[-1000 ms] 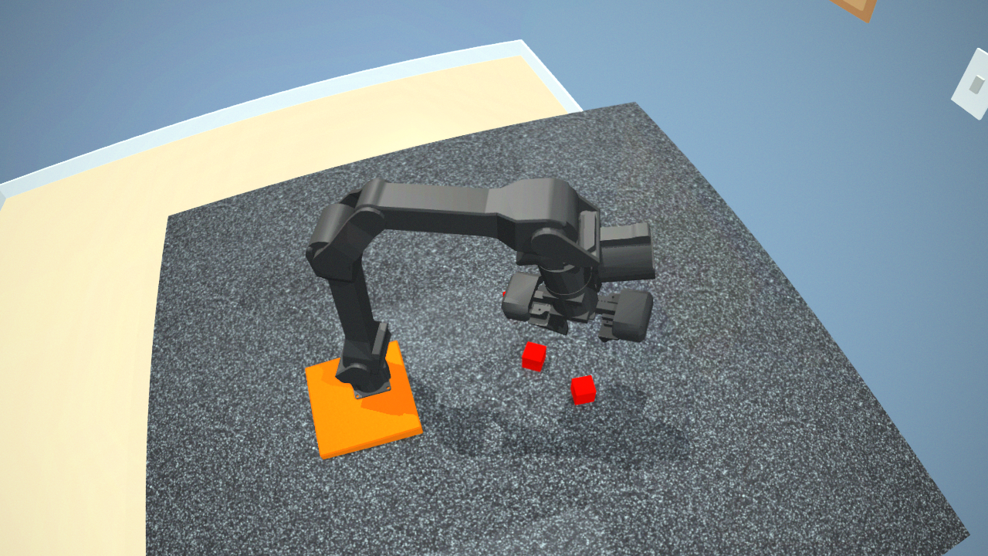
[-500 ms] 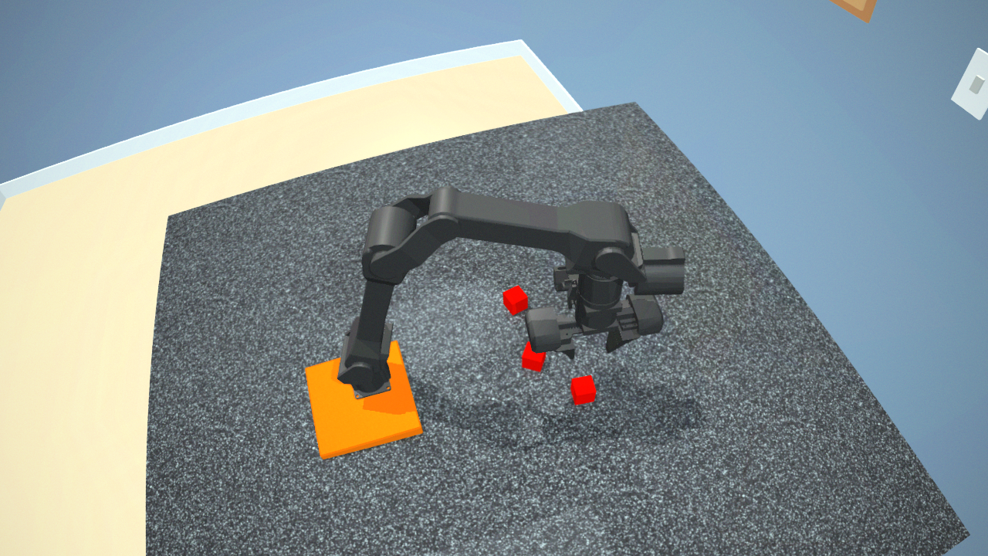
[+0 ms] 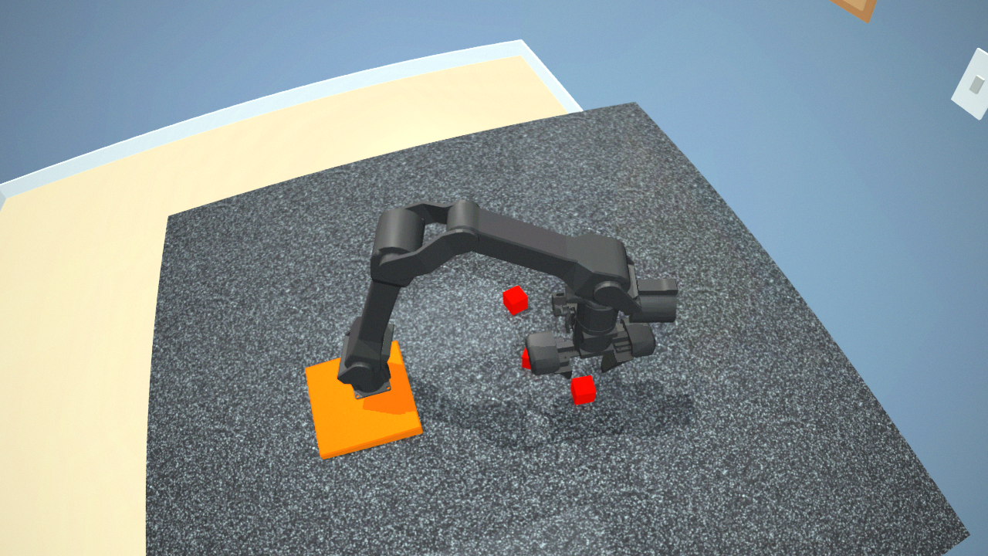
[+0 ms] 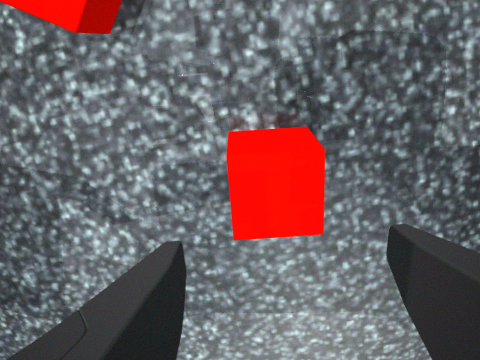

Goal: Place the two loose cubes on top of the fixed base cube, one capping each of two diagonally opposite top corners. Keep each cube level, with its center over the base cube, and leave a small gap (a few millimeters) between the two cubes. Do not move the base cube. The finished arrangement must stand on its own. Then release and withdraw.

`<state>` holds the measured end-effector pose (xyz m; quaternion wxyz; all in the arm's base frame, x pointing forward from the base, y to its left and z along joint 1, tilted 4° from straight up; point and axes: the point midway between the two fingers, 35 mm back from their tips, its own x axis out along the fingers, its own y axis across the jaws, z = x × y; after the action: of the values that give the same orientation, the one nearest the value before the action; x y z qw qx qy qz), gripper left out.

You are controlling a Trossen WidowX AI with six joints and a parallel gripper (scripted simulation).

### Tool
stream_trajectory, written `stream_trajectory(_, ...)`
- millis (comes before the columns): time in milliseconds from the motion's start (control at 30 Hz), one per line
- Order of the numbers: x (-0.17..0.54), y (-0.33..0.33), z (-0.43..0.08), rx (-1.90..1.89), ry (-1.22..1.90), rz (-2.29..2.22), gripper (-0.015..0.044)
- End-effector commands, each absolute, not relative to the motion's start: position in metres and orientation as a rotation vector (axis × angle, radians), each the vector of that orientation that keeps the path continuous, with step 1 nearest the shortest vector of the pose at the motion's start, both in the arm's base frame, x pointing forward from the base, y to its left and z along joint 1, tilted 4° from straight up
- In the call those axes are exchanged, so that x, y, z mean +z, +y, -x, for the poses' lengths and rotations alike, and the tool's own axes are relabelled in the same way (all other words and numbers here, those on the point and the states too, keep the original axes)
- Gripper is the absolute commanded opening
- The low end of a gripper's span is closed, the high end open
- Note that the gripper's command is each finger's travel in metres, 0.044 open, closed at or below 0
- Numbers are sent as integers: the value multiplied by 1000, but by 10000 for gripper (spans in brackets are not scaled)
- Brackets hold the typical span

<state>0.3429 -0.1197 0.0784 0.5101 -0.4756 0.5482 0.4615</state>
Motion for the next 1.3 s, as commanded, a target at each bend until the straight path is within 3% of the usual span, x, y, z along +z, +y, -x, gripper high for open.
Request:
stream_trajectory(0, 72, -121, -343, 1107, 1318, 1155, 265)
stream_trajectory(1033, 25, -124, -342, 1107, 1318, 1155, 265)
stream_trajectory(1233, 25, -124, -342, 1107, 1318, 1155, 107)
stream_trajectory(1267, 25, -124, -342, 1107, 1318, 1155, 105)
